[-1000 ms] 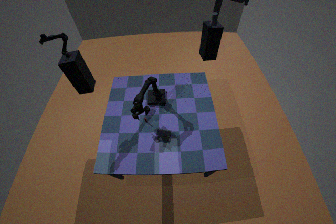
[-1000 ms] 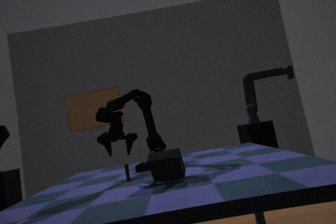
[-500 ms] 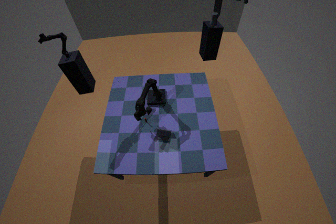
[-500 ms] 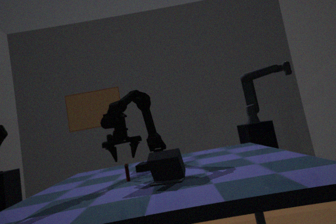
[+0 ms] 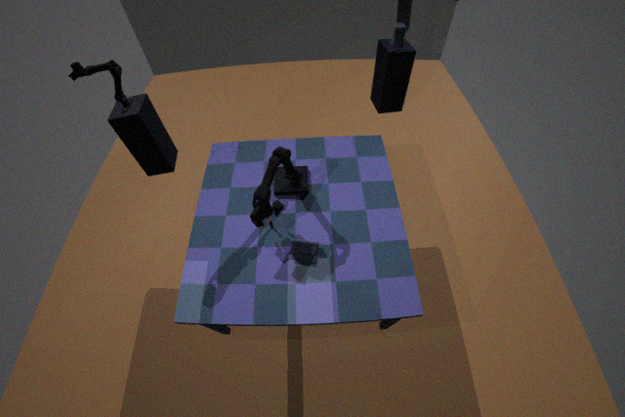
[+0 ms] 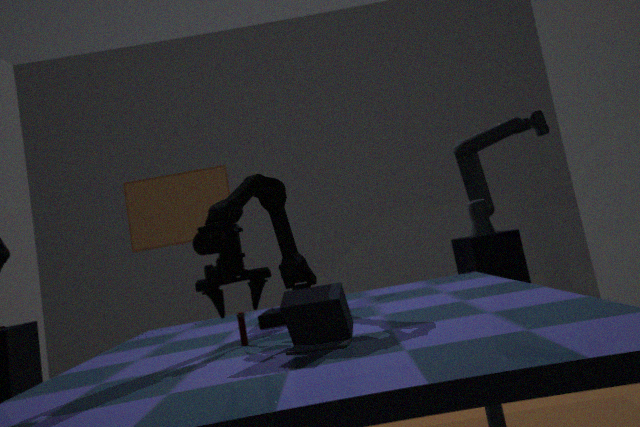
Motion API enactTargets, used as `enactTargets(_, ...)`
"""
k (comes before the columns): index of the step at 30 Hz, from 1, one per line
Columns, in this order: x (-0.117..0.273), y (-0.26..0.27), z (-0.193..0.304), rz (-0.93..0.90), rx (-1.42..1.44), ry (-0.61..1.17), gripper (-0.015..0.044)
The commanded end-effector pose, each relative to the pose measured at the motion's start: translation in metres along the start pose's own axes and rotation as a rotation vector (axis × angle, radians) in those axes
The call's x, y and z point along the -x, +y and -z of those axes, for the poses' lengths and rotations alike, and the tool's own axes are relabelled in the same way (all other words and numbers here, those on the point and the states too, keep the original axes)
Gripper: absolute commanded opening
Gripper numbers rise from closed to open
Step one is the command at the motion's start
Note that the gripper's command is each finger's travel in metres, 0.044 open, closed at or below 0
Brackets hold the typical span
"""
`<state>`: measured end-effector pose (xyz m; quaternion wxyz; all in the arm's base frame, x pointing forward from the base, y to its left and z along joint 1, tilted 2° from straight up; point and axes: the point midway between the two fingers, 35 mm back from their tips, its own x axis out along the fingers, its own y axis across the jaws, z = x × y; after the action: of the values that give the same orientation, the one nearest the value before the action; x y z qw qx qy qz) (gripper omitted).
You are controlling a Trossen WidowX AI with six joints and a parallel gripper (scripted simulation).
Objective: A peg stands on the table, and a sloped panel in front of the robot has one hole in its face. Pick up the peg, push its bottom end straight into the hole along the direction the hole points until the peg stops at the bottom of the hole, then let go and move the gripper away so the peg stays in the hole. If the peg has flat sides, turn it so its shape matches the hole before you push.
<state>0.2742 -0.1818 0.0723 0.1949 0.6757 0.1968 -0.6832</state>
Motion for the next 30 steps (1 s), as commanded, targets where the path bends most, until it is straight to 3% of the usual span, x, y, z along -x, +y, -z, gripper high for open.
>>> enactTargets(1, -0.009, 0.0, 0.0, 0.005, -0.003, -0.006, 0.044)
enactTargets(23, -0.04, -0.003, -0.001, 0.005, -0.003, -0.006, 0.044)
enactTargets(30, -0.036, -0.002, 0.0, 0.002, 0.0, -0.001, 0.0256)
